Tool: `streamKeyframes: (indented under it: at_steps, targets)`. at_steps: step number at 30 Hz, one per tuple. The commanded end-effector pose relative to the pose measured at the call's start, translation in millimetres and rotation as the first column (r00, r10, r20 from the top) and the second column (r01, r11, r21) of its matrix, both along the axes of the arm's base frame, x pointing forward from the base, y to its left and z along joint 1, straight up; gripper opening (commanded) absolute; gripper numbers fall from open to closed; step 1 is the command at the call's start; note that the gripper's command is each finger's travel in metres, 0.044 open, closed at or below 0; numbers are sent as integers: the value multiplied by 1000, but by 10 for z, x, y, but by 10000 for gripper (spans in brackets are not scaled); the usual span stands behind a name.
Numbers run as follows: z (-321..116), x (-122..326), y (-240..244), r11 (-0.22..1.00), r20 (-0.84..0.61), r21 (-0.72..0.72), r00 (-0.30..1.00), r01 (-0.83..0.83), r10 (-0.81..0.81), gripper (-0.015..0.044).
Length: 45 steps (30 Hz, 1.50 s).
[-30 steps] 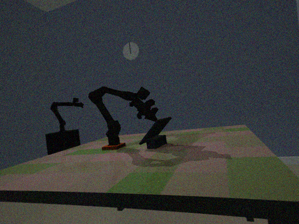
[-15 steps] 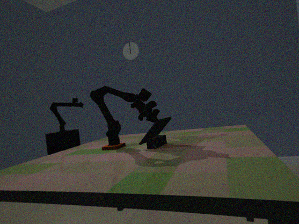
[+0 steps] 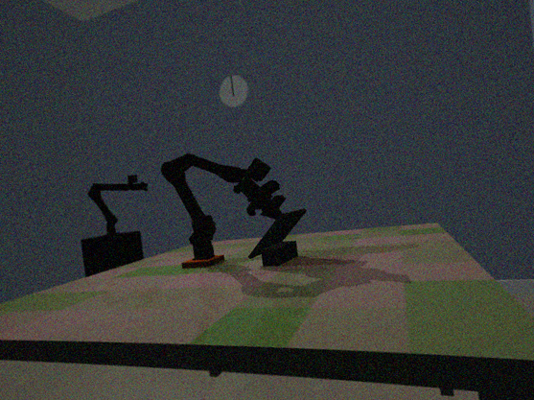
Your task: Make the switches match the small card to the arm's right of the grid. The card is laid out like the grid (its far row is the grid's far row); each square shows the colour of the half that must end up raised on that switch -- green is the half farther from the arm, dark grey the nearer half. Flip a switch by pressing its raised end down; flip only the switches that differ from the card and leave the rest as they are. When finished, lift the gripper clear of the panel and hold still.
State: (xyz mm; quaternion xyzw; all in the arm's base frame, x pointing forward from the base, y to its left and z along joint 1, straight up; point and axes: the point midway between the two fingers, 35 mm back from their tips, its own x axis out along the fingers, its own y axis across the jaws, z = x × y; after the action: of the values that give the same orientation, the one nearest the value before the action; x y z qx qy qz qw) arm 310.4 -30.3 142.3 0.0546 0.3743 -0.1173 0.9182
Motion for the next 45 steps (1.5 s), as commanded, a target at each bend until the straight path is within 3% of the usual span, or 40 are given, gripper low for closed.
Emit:
streamKeyframes:
  at_steps: [1,45]
  targets:
    - [-8,-1,2,1000,-2,-1,1000,-5,5,0]
    - [-42,30,-6,1000,-1,-1,1000,-5,5,0]
